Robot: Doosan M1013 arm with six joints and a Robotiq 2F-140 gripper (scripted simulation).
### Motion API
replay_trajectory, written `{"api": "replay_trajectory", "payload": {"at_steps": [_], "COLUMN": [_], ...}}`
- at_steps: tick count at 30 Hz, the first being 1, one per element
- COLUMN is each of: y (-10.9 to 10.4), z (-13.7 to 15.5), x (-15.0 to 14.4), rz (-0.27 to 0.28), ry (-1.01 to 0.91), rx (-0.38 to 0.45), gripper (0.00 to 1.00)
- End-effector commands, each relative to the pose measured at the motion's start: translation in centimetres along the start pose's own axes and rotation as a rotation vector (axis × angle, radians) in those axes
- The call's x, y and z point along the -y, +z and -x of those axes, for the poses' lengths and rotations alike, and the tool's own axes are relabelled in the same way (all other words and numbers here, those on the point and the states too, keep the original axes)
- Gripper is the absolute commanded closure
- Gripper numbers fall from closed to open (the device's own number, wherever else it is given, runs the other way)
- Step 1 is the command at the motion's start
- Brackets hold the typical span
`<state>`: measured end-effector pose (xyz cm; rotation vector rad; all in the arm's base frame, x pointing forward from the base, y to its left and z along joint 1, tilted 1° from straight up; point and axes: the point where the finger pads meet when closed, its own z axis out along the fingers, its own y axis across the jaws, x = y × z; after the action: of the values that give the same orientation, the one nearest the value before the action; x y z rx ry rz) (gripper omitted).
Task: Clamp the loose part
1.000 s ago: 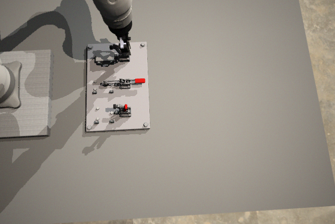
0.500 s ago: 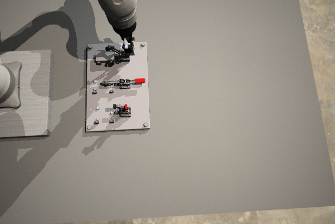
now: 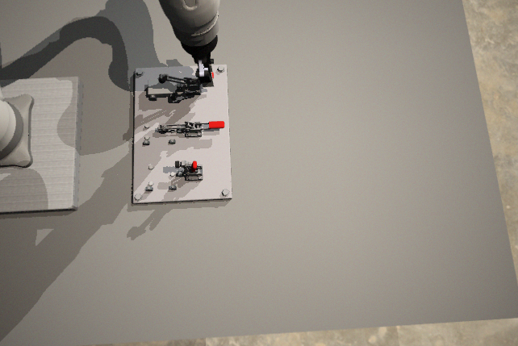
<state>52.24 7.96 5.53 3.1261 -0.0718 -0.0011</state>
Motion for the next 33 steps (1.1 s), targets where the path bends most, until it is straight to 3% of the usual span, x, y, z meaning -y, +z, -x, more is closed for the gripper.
{"api": "replay_trajectory", "payload": {"at_steps": [1,33], "y": [0.2,1.9], "z": [-0.2,-1.3], "x": [0.0,0.0], "rz": [0.0,0.0], "ry": [0.0,0.0], "rx": [0.0,0.0], "gripper": [0.9,0.9]}}
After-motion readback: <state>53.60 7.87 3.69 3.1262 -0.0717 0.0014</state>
